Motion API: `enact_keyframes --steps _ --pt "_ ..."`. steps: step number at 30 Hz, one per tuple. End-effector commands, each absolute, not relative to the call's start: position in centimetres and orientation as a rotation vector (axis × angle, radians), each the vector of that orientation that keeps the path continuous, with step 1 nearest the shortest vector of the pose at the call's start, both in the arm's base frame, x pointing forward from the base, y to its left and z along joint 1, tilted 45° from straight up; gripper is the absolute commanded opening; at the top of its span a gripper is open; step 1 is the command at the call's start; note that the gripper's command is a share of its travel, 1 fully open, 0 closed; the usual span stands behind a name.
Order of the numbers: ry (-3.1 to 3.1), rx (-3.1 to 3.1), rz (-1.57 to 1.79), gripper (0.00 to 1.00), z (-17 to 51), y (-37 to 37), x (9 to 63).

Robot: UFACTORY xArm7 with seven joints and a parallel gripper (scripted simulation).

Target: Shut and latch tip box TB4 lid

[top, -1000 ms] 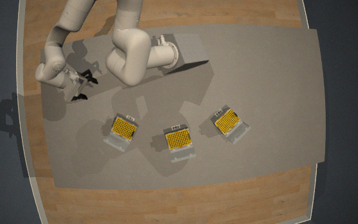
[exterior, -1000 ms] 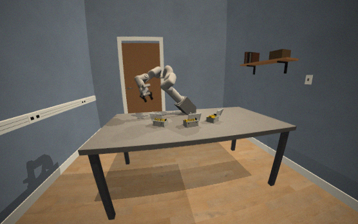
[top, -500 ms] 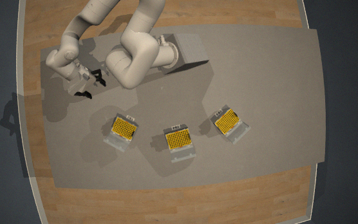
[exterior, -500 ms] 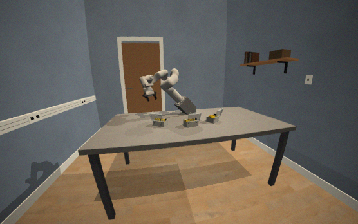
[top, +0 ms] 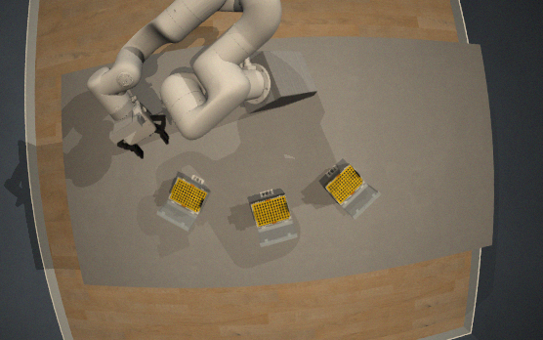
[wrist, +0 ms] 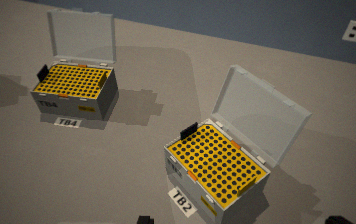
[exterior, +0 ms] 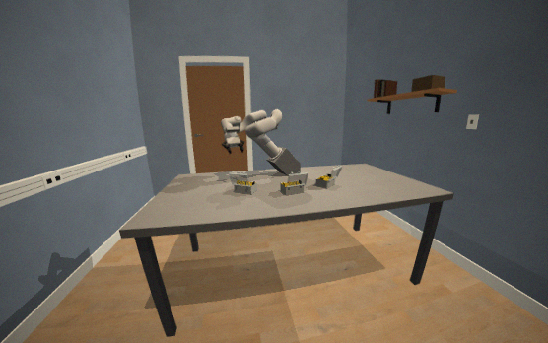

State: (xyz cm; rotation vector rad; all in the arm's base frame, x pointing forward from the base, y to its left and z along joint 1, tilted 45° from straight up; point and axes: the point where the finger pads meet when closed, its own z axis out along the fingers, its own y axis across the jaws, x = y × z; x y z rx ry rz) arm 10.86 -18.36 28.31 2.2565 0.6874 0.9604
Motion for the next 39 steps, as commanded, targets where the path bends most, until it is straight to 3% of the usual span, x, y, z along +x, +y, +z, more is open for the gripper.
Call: enact_keyframes --steps 1,39 --pt "0.66 2.22 0.994 1.0 28.4 -17.8 11.6" --pt "0.662 2.22 0.994 1.0 18.4 -27.4 13.5"
